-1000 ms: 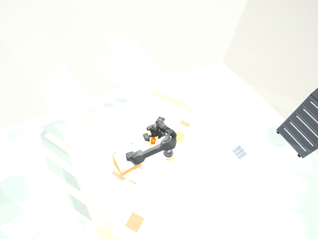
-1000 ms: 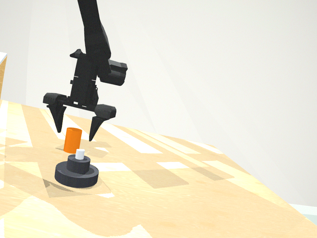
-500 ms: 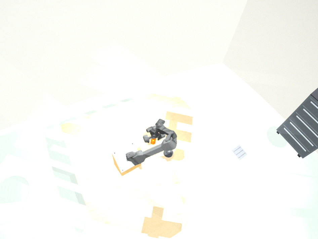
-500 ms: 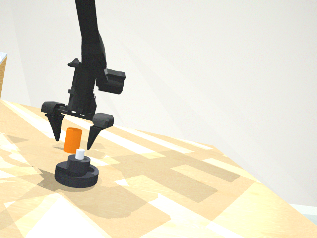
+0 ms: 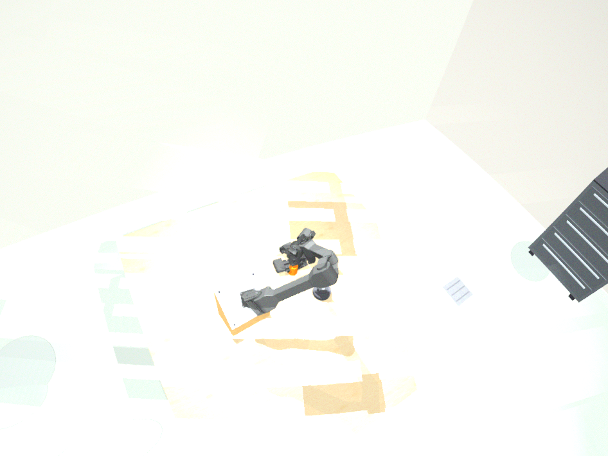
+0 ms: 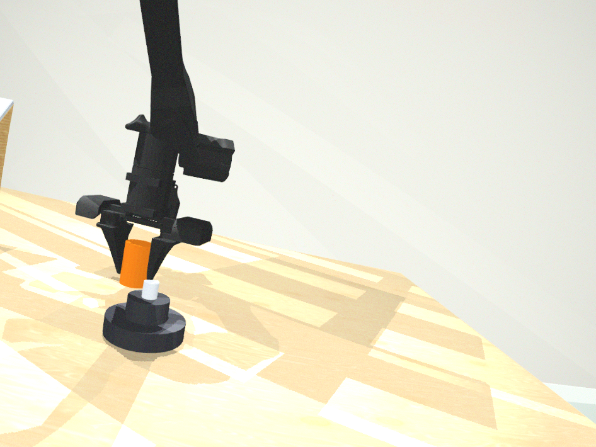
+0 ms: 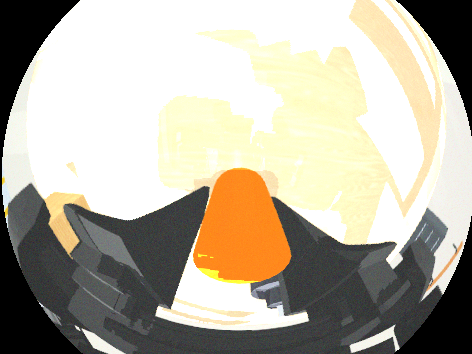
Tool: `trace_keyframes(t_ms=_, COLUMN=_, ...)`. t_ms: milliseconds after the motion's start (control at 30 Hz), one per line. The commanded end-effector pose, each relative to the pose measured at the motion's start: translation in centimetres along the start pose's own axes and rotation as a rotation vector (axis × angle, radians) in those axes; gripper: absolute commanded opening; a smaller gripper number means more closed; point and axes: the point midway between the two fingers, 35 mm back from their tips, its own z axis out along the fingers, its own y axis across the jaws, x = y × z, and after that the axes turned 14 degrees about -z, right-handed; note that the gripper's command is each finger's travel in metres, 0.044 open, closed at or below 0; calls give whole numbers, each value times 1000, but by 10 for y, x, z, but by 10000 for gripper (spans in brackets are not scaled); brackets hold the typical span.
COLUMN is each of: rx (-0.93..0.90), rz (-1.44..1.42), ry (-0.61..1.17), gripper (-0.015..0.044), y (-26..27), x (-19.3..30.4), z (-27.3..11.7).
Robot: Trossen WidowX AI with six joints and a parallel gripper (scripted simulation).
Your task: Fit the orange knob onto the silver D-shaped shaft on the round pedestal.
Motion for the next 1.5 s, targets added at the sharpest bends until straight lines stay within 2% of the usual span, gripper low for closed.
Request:
trace_keyframes(t_ms=0, rx=3, rz=-5, ry=5, gripper=157, y=0, x=1, z=0)
trace_keyframes(t_ms=100, rx=3, rz=-5, ry=5, gripper=138, y=0, x=1, z=0)
trace_keyframes(t_ms=267, rx=5, rz=-6, ry=0, gripper=6, y=-5, x=-2, z=-15)
trace_keyframes(t_ms=300, rx=5, rz=-6, ry=-2, gripper=0, y=-7, x=-2, z=-22)
trace_keyframes(t_ms=833, rx=3, rz=-5, ry=-2, gripper=0, y=-9, x=-2, z=-136)
trace_keyframes(t_ms=1100, rx=22, rz=-8, ry=4, gripper=0, y=-8, x=-2, z=-141)
trace_keyframes(t_ms=1467, rx=251, rz=-14, ry=59, gripper=0, y=1, x=-5, z=-160)
